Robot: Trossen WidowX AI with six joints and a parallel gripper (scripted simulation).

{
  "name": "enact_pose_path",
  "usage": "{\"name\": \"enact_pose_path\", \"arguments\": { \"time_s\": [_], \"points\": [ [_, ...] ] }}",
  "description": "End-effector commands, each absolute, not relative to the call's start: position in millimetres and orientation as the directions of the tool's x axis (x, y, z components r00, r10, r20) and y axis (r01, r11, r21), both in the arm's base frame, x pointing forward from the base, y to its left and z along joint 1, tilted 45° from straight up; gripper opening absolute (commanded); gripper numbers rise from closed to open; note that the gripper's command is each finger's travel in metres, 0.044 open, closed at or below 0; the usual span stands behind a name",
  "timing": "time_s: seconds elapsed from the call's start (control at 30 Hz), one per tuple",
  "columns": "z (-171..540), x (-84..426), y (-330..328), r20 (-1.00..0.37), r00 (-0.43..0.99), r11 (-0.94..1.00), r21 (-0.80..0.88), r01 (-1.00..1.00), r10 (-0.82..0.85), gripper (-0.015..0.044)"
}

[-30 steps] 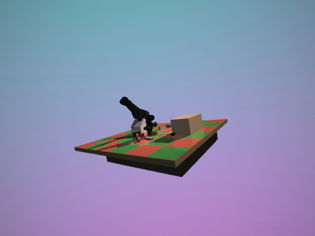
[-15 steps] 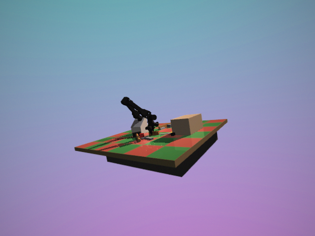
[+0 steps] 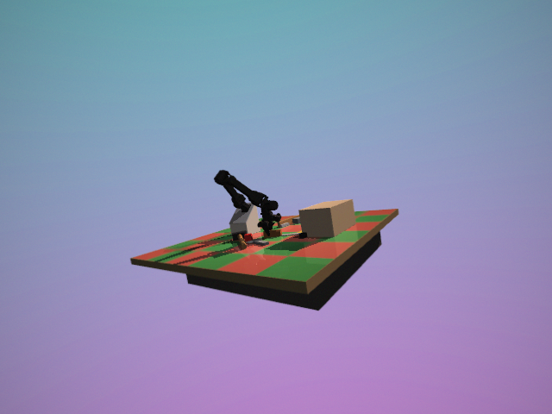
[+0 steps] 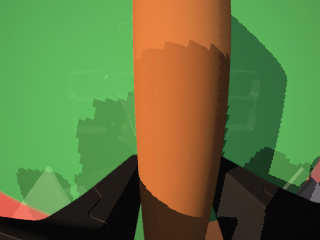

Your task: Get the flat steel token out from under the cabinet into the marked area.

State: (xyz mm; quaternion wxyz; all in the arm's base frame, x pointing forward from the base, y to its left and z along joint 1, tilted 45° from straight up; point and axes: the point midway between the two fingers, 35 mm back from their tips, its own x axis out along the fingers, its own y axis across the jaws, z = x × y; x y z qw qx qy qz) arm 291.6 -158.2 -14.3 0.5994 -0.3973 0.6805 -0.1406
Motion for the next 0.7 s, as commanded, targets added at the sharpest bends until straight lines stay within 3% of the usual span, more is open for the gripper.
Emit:
{"name": "enact_pose_path", "arguments": {
  "time_s": [0.0, 0.67],
  "points": [
    [-15, 302, -156, -0.706, 0.044, 0.647, -0.671, -0.362, -0.707, 0.0000],
    [-21, 323, -149, -0.706, 0.045, 0.647, -0.671, -0.361, -0.707, 0.0000]
  ]
}}
